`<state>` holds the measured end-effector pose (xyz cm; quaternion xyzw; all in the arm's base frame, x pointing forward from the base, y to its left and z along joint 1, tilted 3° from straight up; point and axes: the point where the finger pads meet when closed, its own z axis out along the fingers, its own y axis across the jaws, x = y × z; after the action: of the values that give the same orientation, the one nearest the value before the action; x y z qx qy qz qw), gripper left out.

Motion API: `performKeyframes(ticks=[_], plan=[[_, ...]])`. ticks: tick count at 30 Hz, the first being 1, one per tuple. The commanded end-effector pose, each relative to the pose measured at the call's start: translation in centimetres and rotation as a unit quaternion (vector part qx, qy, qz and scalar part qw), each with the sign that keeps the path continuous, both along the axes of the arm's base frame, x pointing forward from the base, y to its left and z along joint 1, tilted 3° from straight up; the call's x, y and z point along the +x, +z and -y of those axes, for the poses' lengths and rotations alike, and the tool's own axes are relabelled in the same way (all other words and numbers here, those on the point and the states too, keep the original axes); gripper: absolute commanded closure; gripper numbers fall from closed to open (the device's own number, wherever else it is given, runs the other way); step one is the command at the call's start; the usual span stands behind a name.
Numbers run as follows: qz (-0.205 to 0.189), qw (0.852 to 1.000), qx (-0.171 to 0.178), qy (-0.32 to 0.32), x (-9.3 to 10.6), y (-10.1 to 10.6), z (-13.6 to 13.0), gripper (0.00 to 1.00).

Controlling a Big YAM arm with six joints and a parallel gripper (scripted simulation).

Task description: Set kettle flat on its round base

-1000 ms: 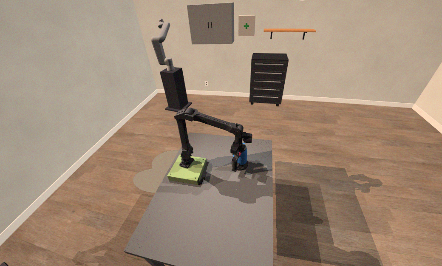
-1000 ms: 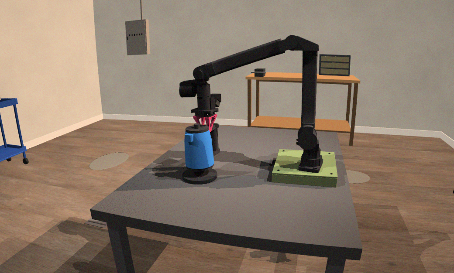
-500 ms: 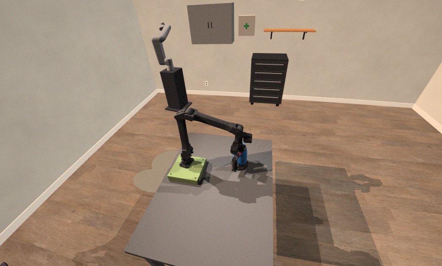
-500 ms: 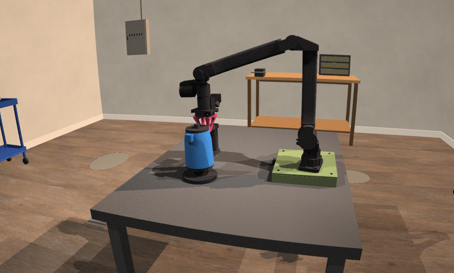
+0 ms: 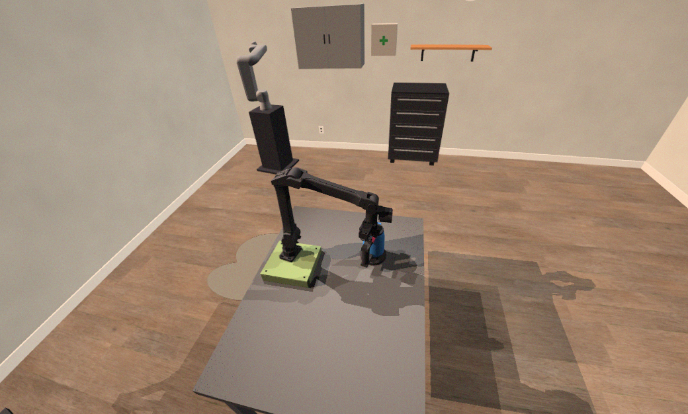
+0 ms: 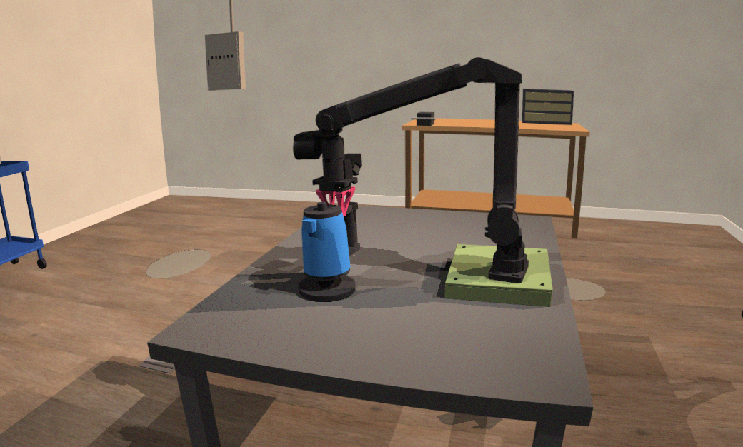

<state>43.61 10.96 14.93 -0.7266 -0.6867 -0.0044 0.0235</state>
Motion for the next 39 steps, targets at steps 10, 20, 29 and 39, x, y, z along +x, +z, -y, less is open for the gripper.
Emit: performKeyframes(ticks=[10, 20, 29, 39], plan=[[0.057, 0.998, 0.014, 0.001, 2.06, 4.53, -1.01, 1.0], [0.057, 0.998, 0.014, 0.001, 2.06, 4.53, -1.0, 1.0], [0.057, 0.998, 0.014, 0.001, 2.06, 4.53, -1.0, 1.0], [0.056, 0.998, 0.014, 0.0, 1.91, 4.38, -1.27, 1.0]])
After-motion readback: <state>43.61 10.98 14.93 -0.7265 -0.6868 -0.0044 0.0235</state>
